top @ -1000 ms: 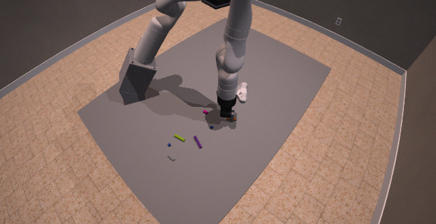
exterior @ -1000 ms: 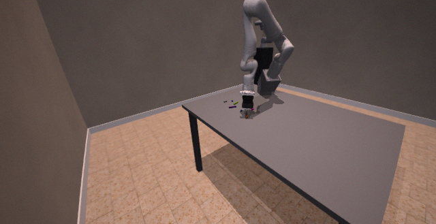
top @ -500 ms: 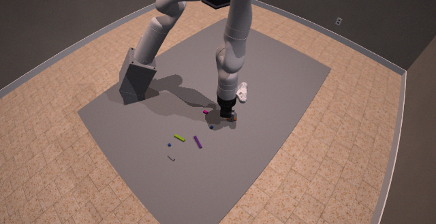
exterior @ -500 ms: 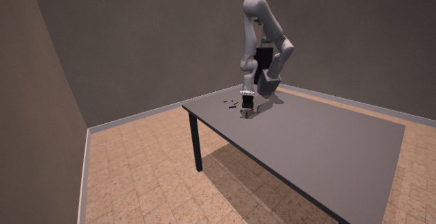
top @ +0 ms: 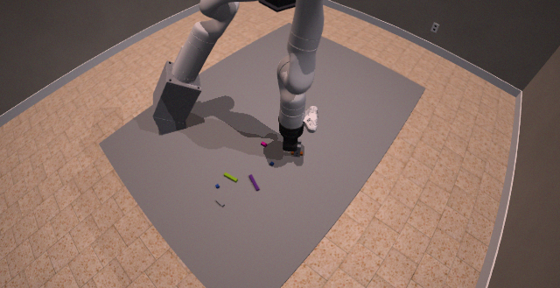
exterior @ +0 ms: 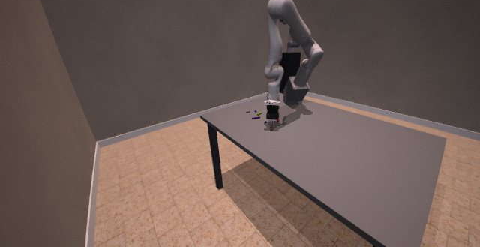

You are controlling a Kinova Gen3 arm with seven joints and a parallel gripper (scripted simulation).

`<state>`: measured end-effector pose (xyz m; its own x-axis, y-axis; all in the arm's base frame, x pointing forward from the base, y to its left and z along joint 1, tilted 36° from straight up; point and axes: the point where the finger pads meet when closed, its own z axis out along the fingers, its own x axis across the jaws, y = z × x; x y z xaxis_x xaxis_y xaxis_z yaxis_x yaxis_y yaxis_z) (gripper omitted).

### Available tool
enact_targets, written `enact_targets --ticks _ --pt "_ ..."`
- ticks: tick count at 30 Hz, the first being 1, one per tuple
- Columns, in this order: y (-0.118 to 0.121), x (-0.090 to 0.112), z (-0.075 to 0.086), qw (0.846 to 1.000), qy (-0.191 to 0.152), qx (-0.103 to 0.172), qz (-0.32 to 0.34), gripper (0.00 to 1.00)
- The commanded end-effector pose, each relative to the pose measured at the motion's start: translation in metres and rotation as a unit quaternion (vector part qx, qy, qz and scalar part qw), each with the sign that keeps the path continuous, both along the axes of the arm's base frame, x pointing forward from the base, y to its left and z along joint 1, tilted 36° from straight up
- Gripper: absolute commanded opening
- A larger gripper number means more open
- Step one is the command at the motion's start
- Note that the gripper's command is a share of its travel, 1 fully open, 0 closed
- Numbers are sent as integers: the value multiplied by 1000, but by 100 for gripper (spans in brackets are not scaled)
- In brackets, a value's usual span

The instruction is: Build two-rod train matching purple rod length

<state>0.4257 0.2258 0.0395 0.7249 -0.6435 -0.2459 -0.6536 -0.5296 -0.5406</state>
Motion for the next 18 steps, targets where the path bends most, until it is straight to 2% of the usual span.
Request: enact_targets --ticks 1,9,18 --pt "-1 0 1 1000 -1 0 0 24" --pt "-2 0 3 1000 0 0 0 24" --pt "-10 -4 15 1000 0 0 0 24"
